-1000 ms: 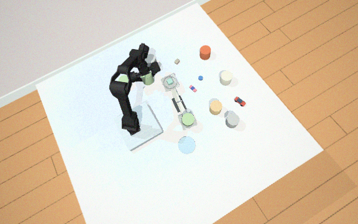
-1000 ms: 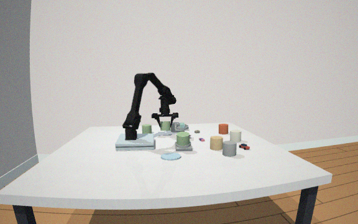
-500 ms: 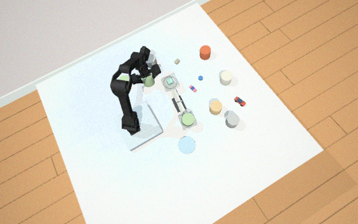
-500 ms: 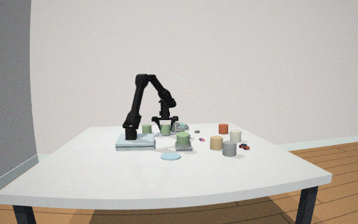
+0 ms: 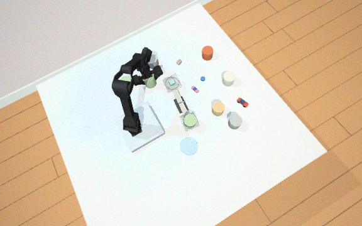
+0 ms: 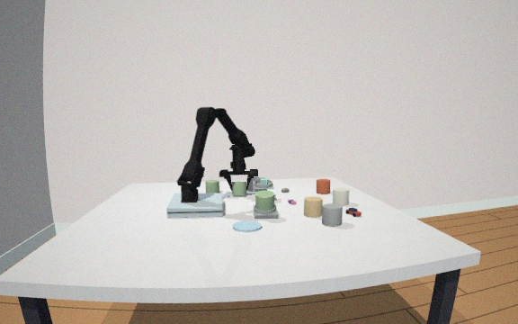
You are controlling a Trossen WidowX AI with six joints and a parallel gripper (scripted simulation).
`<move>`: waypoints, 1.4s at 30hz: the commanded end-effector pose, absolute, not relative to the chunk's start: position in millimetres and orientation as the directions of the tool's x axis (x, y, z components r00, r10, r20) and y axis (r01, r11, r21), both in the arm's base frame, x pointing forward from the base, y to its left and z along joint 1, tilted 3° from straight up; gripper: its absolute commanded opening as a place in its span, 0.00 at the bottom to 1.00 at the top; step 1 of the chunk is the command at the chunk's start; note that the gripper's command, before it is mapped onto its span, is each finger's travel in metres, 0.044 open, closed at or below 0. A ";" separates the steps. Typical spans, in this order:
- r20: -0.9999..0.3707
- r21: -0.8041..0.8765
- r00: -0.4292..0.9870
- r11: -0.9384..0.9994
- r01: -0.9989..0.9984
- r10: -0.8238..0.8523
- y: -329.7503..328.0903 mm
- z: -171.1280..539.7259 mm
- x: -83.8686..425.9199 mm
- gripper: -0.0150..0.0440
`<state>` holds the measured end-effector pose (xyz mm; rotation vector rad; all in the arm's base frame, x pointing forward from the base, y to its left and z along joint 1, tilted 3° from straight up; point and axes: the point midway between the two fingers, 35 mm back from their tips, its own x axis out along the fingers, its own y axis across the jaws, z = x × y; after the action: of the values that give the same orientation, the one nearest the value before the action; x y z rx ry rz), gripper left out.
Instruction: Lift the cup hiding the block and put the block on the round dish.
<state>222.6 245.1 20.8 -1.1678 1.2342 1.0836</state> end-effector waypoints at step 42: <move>-0.998 -0.057 0.054 0.108 -0.992 -0.033 137.7 130.7 324.7 0.69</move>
<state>323.9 137.7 136.6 -1.1697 1.2367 1.0657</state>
